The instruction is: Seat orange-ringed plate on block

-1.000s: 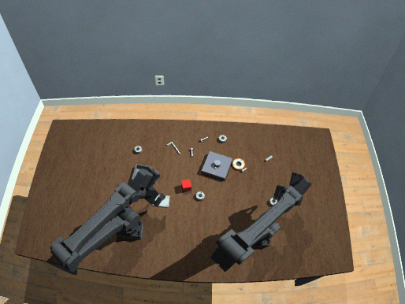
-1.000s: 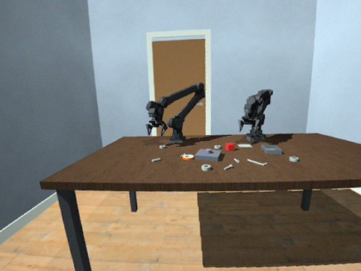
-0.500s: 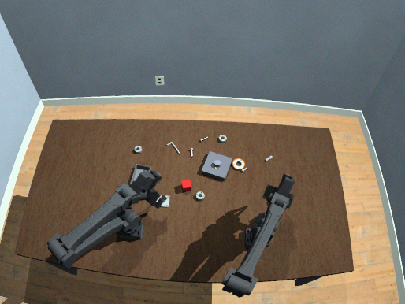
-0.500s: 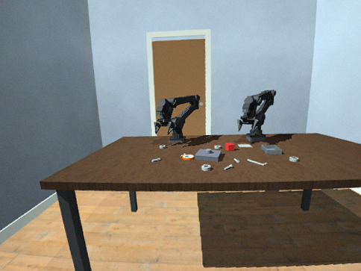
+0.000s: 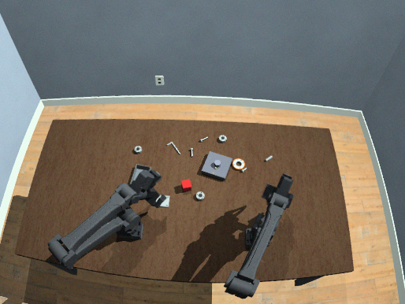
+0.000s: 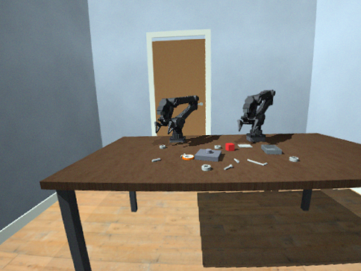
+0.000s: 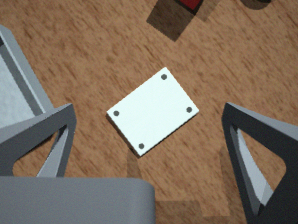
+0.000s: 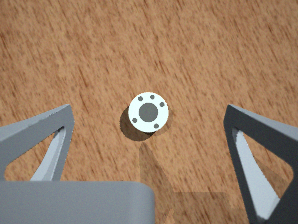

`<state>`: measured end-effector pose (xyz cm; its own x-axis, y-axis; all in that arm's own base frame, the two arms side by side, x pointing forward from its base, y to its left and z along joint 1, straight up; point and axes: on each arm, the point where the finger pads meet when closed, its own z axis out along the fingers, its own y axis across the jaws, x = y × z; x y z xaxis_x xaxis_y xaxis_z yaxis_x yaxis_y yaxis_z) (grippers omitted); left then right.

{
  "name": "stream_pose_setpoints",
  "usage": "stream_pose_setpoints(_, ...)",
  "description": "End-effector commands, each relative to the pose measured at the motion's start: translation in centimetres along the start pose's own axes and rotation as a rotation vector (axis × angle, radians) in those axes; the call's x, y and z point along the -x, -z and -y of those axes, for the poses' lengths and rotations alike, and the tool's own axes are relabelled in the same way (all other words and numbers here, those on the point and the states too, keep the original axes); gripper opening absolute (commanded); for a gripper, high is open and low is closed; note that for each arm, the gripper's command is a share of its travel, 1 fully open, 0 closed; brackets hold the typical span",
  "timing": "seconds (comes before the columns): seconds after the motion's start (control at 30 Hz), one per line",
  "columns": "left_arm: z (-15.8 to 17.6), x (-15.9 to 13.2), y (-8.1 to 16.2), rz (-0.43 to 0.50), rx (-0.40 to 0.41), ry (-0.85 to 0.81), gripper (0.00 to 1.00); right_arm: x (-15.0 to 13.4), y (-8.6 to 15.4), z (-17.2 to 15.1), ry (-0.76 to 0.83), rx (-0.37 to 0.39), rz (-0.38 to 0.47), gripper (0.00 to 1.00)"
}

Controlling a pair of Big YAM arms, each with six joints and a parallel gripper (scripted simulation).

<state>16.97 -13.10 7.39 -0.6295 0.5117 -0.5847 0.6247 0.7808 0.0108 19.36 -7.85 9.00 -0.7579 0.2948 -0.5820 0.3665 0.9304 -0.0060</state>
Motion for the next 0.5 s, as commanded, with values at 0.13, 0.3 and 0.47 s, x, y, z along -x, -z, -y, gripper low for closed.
stream_pose_setpoints(0.13, -4.2, 3.7, -0.2, 0.045, 0.069, 0.029, 1.0, 0.1, 0.5, -0.7, -0.009, 0.017, 0.006, 1.0)
stream_pose_setpoints(0.3, -11.0, 6.6, -1.2, 0.081, 0.167, 0.194, 1.0, -1.0, 1.2, -4.2, 0.058, 0.102, 0.001, 1.0)
stream_pose_setpoints(0.47, -14.3, 8.2, -1.4, 0.104, 0.216, 0.266, 1.0, -1.5, 1.6, -6.2, 0.107, 0.143, 0.0, 1.0)
